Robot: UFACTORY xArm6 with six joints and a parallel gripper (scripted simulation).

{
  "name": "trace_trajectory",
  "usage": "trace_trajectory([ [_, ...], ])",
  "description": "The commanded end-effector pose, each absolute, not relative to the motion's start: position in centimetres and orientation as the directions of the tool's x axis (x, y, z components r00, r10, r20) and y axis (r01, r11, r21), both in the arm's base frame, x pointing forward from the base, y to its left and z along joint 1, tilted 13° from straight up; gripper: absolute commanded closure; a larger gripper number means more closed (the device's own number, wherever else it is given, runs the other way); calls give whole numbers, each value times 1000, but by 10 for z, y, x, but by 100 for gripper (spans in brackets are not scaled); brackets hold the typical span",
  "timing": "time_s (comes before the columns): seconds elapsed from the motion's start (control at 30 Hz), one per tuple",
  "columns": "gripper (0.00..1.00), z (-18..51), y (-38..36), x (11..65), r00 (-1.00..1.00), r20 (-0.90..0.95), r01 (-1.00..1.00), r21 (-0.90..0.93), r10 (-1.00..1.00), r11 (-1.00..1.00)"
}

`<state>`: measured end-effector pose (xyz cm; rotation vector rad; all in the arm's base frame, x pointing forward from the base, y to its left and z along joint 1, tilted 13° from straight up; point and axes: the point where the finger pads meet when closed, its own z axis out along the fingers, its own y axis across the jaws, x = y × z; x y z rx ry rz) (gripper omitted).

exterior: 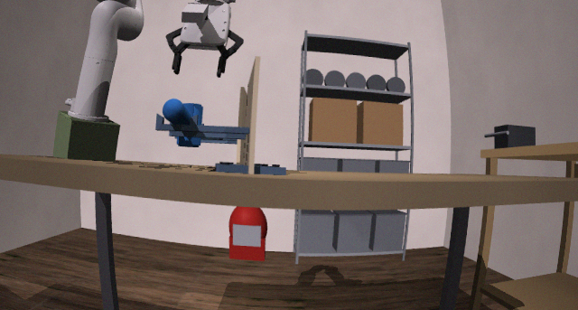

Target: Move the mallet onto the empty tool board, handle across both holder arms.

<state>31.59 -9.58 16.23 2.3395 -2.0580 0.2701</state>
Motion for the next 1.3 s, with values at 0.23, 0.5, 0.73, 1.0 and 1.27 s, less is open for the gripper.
trace_trajectory([
  [0.23, 0, 154, -94, 301, 126, 167, -975, -162, -978, -153],
  [0.5, 0, 139, -97, 304, 126, 168, -975, -162, -978, -153],
  [0.73, 0, 85, -105, 313, 126, 168, -975, -161, -978, -153],
  [1.0, 0, 58, -109, 318, 126, 166, -975, -162, -978, -153],
  [1.27, 0, 58, -109, 318, 126, 166, -975, -162, -978, -153],
])
